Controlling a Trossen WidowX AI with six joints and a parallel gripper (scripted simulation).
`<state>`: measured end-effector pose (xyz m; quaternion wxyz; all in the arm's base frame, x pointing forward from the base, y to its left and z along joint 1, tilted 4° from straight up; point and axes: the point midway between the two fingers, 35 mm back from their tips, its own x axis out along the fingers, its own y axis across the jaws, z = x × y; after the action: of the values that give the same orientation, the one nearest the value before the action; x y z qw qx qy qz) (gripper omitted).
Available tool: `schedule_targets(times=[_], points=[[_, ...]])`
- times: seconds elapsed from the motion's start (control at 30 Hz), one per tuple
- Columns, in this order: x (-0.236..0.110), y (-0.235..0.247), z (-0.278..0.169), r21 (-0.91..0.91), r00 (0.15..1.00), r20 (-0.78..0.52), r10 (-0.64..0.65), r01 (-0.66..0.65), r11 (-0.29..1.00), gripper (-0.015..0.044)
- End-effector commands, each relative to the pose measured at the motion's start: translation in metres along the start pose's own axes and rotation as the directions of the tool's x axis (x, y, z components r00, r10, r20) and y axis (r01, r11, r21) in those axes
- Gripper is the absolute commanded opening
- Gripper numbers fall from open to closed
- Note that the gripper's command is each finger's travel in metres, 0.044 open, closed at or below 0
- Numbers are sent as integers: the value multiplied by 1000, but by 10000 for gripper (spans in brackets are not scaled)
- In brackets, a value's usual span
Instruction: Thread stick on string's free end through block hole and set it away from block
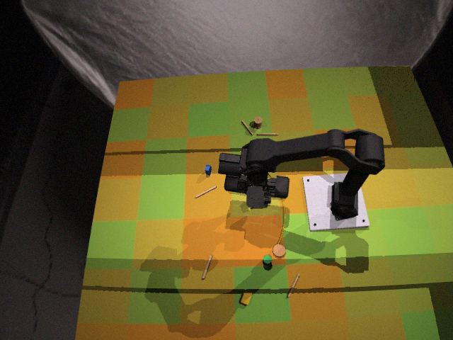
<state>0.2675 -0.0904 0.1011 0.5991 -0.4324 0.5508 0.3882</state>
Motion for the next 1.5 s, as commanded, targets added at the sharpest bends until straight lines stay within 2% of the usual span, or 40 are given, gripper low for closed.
schedule_targets(times=[0.0, 0.23, 0.53, 0.57, 1.13, 1.43, 1.47], points=[[0, 0, 0, 0, 1000, 0, 0, 0, 1000, 239], [0, 0, 0, 0, 1000, 0, 0, 0, 1000, 239], [0, 0, 0, 0, 1000, 0, 0, 0, 1000, 3], [0, 0, 0, 0, 1000, 0, 0, 0, 1000, 0], [0, 0, 0, 0, 1000, 0, 0, 0, 1000, 0], [0, 0, 0, 0, 1000, 0, 0, 0, 1000, 236], [0, 0, 0, 0, 1000, 0, 0, 0, 1000, 239]])
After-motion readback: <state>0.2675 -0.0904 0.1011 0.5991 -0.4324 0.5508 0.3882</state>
